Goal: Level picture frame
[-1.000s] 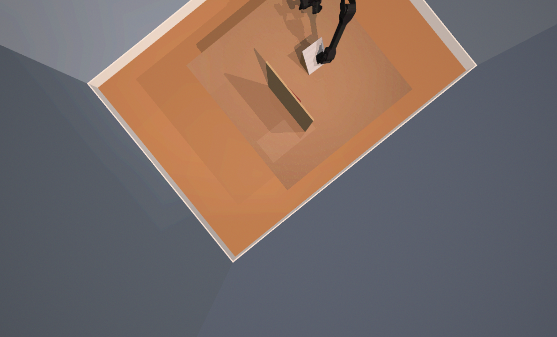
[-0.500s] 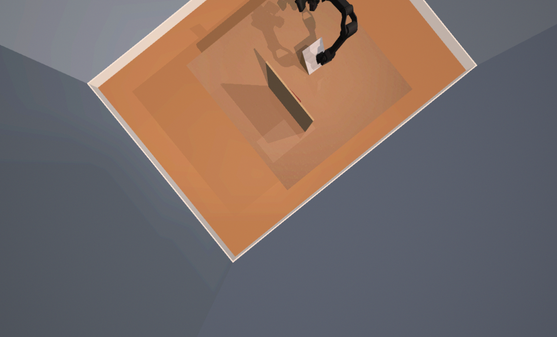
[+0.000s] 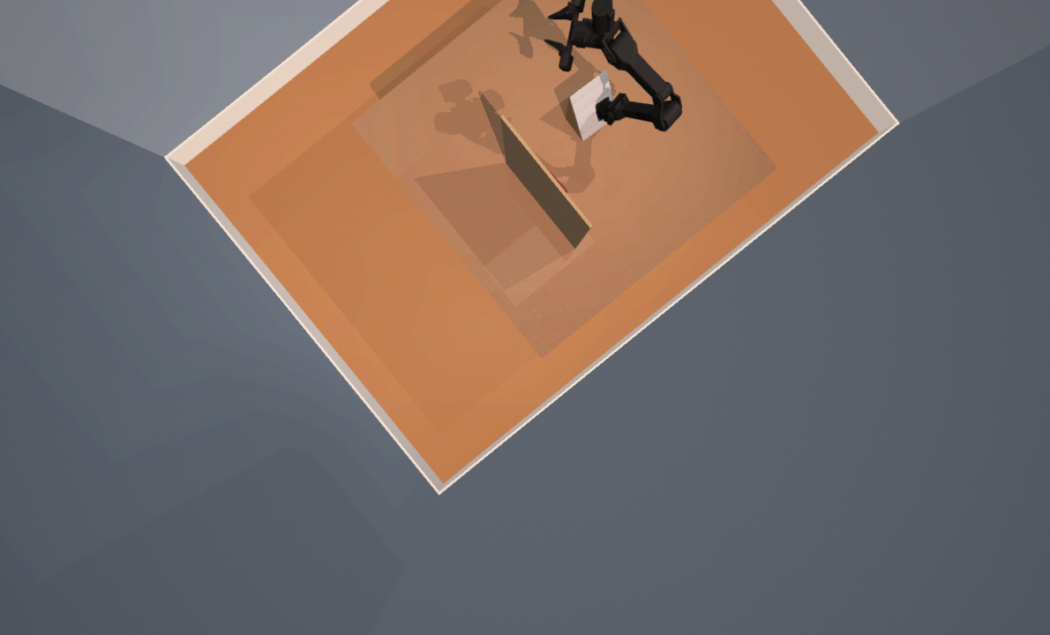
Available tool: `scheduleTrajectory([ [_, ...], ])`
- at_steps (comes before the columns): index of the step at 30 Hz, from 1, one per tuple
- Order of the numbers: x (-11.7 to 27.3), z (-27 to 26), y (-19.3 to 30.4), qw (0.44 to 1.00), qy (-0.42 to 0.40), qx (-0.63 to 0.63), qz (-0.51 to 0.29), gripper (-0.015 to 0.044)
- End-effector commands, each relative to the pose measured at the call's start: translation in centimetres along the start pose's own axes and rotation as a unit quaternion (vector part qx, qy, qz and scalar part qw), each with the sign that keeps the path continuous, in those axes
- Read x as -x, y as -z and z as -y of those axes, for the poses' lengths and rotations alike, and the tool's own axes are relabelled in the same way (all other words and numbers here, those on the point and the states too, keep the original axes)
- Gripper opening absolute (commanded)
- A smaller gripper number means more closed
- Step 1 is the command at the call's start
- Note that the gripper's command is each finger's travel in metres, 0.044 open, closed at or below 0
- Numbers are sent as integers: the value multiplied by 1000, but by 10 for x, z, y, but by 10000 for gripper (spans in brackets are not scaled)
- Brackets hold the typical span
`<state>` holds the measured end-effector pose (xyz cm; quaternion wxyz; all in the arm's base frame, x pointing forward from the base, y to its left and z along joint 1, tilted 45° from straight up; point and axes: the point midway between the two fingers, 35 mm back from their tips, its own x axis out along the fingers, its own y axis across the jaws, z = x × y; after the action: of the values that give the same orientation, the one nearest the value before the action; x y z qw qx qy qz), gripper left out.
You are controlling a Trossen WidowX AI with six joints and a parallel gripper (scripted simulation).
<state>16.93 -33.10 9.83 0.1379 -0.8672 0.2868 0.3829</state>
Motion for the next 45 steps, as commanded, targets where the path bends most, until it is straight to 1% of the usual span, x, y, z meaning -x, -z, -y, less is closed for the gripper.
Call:
scheduleTrajectory([
  [1, 27, 61, 34, 990, 30, 107, -90, 260],
  [5, 58, 117, 54, 964, 63, 189, -176, 260],
  [9, 95, 173, 61, 920, 101, 267, -268, 260],
  [15, 162, 248, 47, 819, 163, 366, -411, 260],
  [18, 189, 271, 33, 769, 188, 396, -465, 260],
  [45, 191, 273, 32, 765, 189, 398, -470, 260],
])
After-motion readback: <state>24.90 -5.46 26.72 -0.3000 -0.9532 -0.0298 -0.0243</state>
